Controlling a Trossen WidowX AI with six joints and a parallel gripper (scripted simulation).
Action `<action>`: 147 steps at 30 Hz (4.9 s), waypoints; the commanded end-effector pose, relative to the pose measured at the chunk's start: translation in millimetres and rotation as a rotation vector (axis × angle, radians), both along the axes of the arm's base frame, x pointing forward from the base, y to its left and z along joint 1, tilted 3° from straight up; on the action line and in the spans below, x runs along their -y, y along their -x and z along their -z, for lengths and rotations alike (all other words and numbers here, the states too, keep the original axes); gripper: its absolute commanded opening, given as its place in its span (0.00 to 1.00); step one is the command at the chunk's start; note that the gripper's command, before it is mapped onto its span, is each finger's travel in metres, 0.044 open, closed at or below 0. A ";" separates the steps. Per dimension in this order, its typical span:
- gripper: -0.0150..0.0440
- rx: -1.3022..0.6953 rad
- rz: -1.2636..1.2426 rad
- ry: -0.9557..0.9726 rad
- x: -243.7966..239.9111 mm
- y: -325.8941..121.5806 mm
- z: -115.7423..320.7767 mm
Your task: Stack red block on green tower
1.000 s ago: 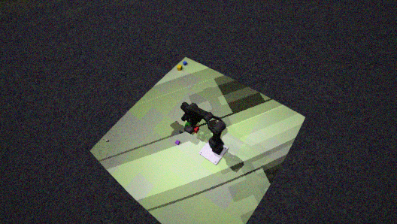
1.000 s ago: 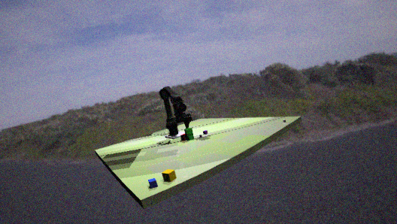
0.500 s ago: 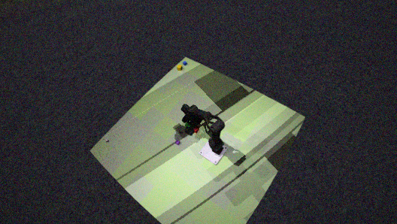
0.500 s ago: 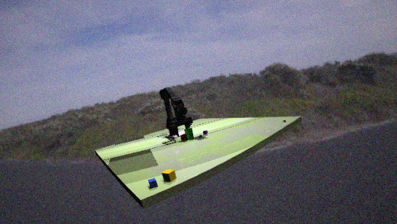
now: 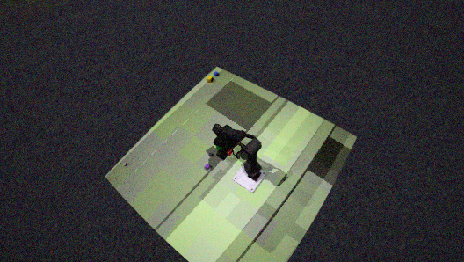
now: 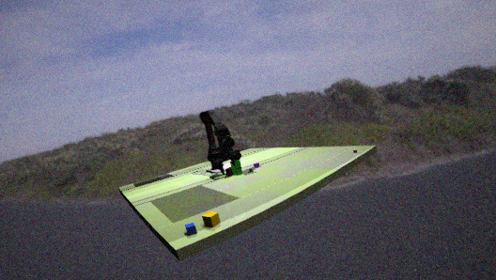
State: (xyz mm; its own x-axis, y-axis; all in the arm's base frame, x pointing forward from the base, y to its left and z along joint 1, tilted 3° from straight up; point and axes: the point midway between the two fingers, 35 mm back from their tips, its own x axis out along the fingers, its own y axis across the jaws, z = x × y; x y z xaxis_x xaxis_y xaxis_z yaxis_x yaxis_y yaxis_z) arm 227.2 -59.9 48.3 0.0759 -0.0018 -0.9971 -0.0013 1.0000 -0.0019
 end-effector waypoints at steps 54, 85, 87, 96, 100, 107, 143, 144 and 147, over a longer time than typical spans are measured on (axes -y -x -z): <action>0.25 -0.010 0.006 0.000 -0.5 8.0 -102.2; 0.25 -0.006 0.006 -0.001 -15.6 -35.8 -114.1; 0.25 -0.006 0.006 -0.001 -15.6 -35.5 -113.2; 0.25 -0.006 0.006 -0.001 -15.6 -37.4 -88.1; 0.25 -0.006 0.006 -0.001 -15.6 -37.5 -84.0; 0.25 -0.006 0.006 -0.001 -15.6 -37.5 -83.6; 0.57 -0.013 0.001 -0.005 -16.3 -35.9 -84.2; 0.61 -0.013 0.001 -0.005 -16.3 -35.9 -84.2; 0.74 -0.013 0.001 -0.005 -16.3 -35.9 -84.2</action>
